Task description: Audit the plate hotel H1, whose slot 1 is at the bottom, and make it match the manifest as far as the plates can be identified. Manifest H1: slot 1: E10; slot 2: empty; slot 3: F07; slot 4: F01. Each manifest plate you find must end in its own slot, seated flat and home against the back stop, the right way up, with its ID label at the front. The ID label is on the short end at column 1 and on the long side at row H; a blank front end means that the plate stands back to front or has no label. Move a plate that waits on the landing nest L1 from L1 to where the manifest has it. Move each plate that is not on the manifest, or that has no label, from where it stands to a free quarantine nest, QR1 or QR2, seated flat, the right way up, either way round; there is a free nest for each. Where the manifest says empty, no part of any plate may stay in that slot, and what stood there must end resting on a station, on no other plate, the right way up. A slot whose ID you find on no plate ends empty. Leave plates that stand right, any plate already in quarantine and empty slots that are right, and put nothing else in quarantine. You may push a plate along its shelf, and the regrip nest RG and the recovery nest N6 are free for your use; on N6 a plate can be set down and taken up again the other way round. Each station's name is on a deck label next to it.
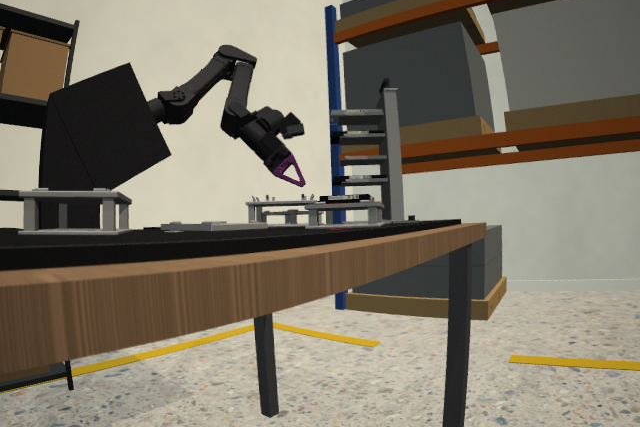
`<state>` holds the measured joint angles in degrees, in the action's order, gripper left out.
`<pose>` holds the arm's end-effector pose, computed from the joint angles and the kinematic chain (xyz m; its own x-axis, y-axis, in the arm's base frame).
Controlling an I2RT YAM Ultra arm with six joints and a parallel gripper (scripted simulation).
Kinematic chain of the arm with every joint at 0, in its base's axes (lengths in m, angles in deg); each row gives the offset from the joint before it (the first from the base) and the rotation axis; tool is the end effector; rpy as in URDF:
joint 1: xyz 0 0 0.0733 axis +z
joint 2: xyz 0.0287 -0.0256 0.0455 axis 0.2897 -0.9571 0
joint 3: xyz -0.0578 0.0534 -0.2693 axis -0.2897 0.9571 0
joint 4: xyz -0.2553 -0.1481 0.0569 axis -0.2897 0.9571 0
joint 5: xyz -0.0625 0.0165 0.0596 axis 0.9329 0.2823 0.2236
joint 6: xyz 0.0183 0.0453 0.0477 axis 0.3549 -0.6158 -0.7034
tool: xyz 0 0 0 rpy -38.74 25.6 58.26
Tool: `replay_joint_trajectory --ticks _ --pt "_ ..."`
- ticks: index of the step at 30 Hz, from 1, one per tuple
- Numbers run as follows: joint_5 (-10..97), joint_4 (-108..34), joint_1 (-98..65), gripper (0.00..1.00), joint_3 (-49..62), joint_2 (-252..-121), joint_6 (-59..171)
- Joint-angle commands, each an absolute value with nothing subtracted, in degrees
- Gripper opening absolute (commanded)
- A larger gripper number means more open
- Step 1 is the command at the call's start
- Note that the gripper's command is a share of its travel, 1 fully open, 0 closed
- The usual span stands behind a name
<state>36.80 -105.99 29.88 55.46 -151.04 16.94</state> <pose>0.1869 0.2100 0.1997 -0.4830 0.3948 -0.7816 -0.6461 0.4418 0.6224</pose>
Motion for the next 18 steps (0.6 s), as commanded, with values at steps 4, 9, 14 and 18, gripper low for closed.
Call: replay_joint_trajectory --ticks 4,9,14,18 --pt "38.9 -107.9 30.6 0.0 57.6 -149.7 17.0" --pt "39.4 -108.5 31.2 0.0 58.7 -149.2 17.1" --pt "40.4 -109.5 32.1 0.0 60.4 -148.4 17.1" --pt "41.2 -110.4 33.0 0.0 61.9 -147.8 17.2"
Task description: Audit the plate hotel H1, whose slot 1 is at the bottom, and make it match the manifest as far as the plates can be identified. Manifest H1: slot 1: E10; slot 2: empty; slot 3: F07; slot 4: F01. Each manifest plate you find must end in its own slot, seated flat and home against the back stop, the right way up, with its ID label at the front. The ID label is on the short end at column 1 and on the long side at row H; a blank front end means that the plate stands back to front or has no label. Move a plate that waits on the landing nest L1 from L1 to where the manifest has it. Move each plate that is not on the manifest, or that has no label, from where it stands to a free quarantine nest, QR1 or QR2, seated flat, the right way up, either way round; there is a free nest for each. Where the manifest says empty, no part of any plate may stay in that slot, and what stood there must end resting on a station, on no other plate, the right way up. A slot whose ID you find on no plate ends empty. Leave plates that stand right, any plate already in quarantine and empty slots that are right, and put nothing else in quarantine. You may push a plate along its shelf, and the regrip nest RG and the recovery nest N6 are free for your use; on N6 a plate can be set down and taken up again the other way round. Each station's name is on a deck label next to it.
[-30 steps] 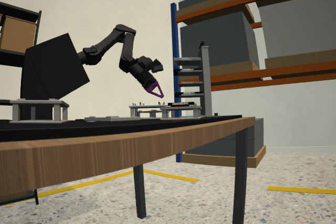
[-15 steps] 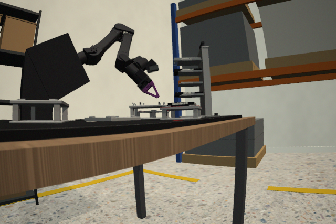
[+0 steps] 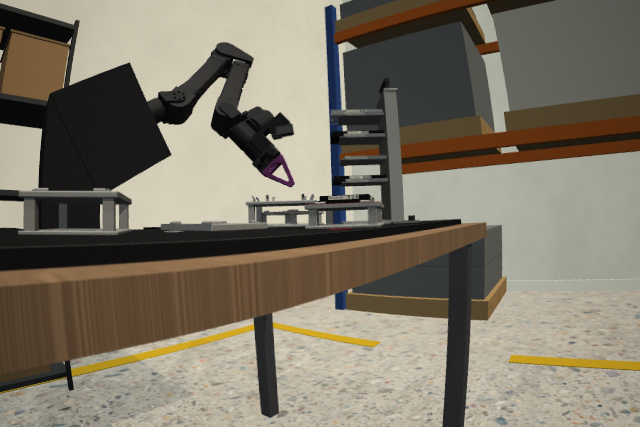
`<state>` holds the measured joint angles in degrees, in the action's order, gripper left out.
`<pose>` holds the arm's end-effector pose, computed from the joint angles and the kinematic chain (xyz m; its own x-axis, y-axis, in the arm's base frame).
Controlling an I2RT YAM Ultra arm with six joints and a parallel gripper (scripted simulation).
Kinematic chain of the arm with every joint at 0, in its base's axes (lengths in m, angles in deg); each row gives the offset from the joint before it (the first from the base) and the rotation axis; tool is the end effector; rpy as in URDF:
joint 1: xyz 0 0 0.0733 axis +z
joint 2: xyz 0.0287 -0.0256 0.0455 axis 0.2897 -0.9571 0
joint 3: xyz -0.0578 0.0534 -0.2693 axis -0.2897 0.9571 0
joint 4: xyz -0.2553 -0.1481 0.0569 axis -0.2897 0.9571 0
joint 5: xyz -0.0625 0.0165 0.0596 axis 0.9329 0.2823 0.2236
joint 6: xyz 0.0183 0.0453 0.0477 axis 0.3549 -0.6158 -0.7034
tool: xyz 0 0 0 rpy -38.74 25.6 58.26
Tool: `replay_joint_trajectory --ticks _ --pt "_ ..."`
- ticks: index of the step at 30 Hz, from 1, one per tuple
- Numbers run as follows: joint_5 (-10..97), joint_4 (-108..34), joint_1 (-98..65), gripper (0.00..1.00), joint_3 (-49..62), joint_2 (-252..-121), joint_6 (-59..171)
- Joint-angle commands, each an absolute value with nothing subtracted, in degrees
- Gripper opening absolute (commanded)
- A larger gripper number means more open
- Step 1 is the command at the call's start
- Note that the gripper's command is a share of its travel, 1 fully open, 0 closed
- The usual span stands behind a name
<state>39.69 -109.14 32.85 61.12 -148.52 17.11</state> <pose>0.1643 0.2016 0.1828 -0.4828 0.3940 -0.7821 -0.6472 0.4411 0.6217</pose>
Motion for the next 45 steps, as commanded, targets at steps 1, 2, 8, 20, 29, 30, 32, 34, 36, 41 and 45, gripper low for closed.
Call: replay_joint_trajectory --ticks 1,2,8,20,29,30,32,34,36,41,45 --pt "41.4 -110.6 33.2 0.0 62.2 -147.7 17.2" --pt "41.7 -110.8 33.4 0.0 62.6 -147.6 17.2" --pt "40.7 -107.9 32.5 0.0 63.3 -144.0 17.1" --pt "35.0 -94.3 26.8 0.0 63.6 -130.0 16.8" --pt "30.8 -86.3 22.6 0.0 63.0 -122.6 16.6" --pt "30.1 -85.2 21.9 0.0 62.9 -121.6 16.5" --pt "28.8 -83.0 20.5 0.0 62.6 -119.6 16.5" --pt "27.3 -80.9 19.1 0.0 62.3 -117.8 16.4" --pt "25.8 -78.9 17.5 0.0 62.0 -116.1 16.3" --pt "25.6 -78.7 17.4 0.0 61.9 -115.9 16.3" --pt "25.6 -78.7 17.4 0.0 61.9 -116.0 16.3"
